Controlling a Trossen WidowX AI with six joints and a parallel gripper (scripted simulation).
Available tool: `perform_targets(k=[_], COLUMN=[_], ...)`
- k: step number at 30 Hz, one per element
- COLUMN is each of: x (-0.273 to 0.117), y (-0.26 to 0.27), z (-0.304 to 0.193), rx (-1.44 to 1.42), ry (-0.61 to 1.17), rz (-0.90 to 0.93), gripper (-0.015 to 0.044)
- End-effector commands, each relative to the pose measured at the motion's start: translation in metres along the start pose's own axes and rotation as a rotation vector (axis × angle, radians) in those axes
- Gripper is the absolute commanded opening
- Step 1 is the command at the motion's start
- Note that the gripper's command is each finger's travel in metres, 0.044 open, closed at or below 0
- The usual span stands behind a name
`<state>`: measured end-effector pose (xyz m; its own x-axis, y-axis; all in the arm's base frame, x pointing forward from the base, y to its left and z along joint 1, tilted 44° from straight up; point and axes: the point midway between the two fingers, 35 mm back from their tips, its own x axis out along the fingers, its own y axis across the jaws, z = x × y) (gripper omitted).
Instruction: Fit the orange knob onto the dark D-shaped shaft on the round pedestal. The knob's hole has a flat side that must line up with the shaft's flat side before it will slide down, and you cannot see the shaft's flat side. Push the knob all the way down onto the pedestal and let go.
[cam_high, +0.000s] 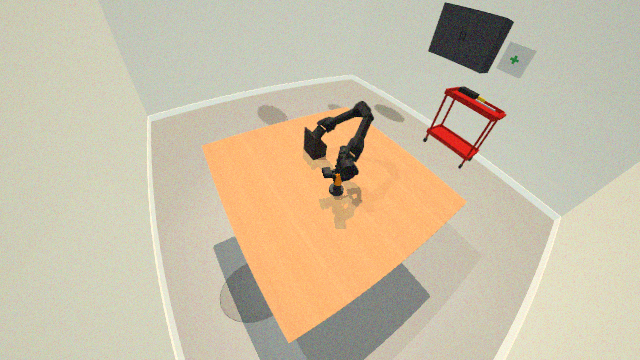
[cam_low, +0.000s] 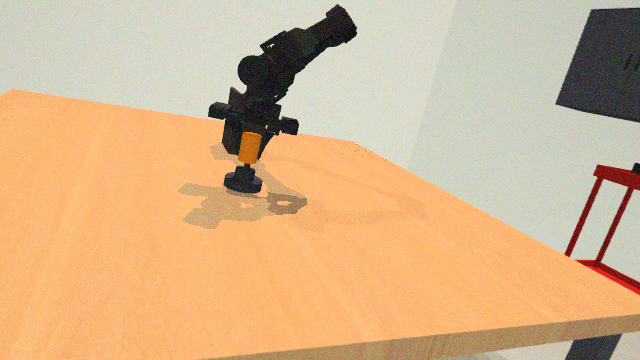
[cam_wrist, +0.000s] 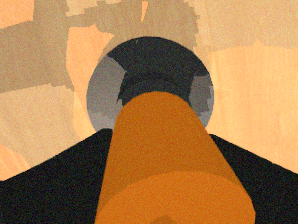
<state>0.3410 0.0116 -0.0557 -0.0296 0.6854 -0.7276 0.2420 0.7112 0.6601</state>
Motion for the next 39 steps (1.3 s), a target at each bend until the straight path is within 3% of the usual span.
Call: perform_targets(k=[1, 17, 24, 39], x=[0.0002, -0.0038, -0.0026, 0.0002], y=[0.0003, 0.0009, 0.0008, 0.0003], z=[0.0002, 0.0010, 0.0009, 0.0003], rx=[0.007, 0.007, 0.206, 0.216], ry=[-0.001, -0.001, -0.001, -0.001], rz=[0.002, 0.002, 0.002, 0.003], gripper=[0.0000, 0.0000, 0.0000, 0.0000])
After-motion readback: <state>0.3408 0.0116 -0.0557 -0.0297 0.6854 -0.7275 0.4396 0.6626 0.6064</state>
